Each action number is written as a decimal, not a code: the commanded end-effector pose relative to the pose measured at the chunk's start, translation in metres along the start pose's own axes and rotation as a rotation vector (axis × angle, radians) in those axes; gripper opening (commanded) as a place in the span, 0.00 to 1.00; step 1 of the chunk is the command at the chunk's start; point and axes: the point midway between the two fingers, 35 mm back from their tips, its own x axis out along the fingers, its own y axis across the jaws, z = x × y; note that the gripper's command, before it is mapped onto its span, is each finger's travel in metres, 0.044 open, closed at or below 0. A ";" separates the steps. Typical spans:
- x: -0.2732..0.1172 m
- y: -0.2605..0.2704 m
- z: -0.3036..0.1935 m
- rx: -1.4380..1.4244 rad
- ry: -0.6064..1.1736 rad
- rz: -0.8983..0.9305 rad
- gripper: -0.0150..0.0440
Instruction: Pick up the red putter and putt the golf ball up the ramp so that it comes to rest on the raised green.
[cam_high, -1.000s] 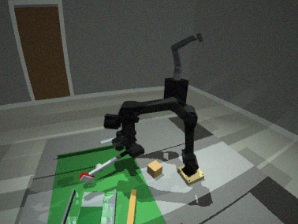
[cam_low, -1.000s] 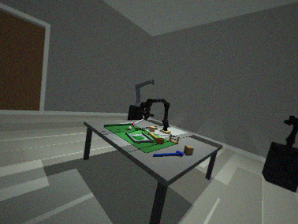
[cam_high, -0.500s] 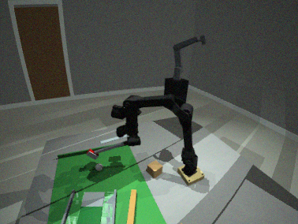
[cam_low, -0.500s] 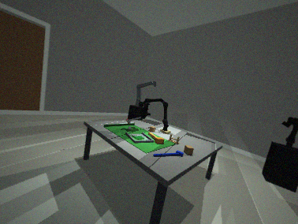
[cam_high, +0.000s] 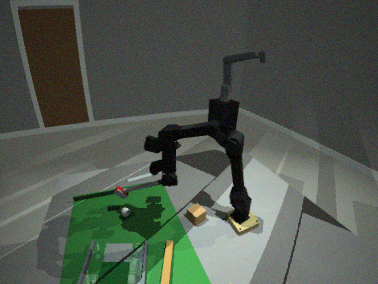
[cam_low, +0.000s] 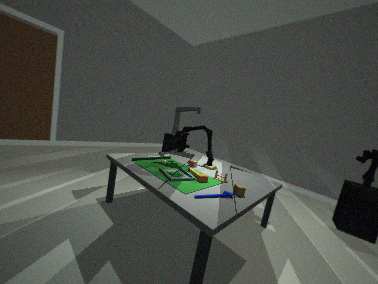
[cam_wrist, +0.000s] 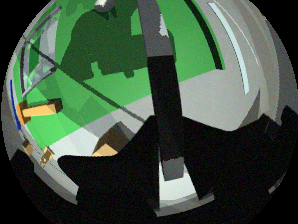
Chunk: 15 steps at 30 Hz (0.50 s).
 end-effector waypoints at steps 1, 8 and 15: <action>0.013 0.001 0.000 0.004 -0.002 0.006 0.25; 0.021 0.001 0.000 0.004 -0.002 0.006 0.25; 0.033 0.001 0.000 0.004 -0.002 0.006 0.25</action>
